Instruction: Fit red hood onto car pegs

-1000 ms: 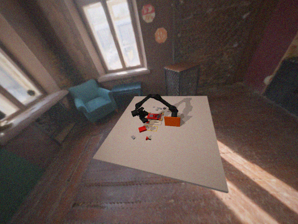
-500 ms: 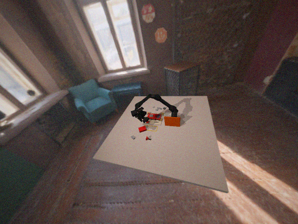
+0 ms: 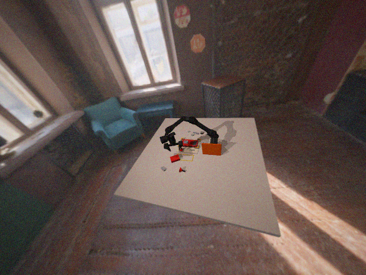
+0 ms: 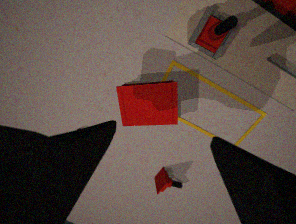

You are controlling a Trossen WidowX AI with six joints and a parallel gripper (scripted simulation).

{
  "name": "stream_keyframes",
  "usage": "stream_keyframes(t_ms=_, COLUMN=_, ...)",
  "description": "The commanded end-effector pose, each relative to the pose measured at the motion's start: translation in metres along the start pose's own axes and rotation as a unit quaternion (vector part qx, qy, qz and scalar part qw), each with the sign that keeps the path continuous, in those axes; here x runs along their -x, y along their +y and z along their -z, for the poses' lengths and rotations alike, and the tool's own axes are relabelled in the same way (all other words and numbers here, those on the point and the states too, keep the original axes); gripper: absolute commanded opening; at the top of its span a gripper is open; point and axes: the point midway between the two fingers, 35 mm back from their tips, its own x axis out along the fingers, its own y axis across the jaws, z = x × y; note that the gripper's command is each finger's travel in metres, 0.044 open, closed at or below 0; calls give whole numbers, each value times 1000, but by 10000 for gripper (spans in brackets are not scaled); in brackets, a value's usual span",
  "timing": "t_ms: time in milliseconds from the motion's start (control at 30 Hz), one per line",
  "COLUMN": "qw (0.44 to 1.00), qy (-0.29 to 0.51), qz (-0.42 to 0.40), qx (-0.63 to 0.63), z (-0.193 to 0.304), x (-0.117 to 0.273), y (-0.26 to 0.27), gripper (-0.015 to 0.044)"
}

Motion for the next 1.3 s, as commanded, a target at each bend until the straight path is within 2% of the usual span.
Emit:
stream_keyframes(t_ms=0, qw=915, qy=-2, qz=10, qx=403, z=6, x=-24, y=12, gripper=440)
stream_keyframes(t_ms=333, qw=796, qy=1, qz=11, qx=606, z=7, x=-32, y=17, gripper=440)
stream_keyframes(t_ms=667, qw=633, qy=4, qz=11, qx=774, z=8, x=-39, y=20, gripper=440)
stream_keyframes(t_ms=1267, qw=625, qy=4, qz=11, qx=781, z=7, x=-39, y=21, gripper=440)
